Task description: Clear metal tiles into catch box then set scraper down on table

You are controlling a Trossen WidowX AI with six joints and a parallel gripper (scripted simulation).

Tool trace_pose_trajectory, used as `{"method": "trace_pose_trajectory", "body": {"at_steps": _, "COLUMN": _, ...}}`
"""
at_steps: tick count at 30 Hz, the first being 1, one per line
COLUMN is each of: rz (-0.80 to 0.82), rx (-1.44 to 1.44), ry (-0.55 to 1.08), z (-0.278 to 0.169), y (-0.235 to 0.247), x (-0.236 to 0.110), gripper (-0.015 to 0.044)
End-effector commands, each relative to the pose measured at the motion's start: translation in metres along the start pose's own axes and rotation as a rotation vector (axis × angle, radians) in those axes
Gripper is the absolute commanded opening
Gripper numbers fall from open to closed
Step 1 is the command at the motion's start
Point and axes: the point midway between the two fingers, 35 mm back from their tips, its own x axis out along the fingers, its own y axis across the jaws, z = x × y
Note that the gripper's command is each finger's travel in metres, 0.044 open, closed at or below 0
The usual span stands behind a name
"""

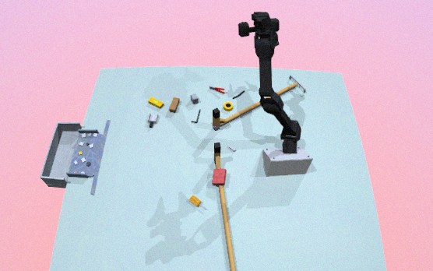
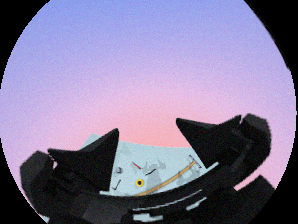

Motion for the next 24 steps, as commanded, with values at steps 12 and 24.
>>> {"method": "trace_pose_trajectory", "body": {"at_steps": 12, "rz": 0.081, "rx": 0.145, "ry": 0.022, "z": -0.001, "y": -0.045, "x": 0.003, "gripper": 0.044}}
{"method": "trace_pose_trajectory", "body": {"at_steps": 24, "rz": 0.153, "rx": 0.248, "ry": 0.049, "z": -0.007, "y": -0.071, "x": 0.012, "gripper": 0.044}}
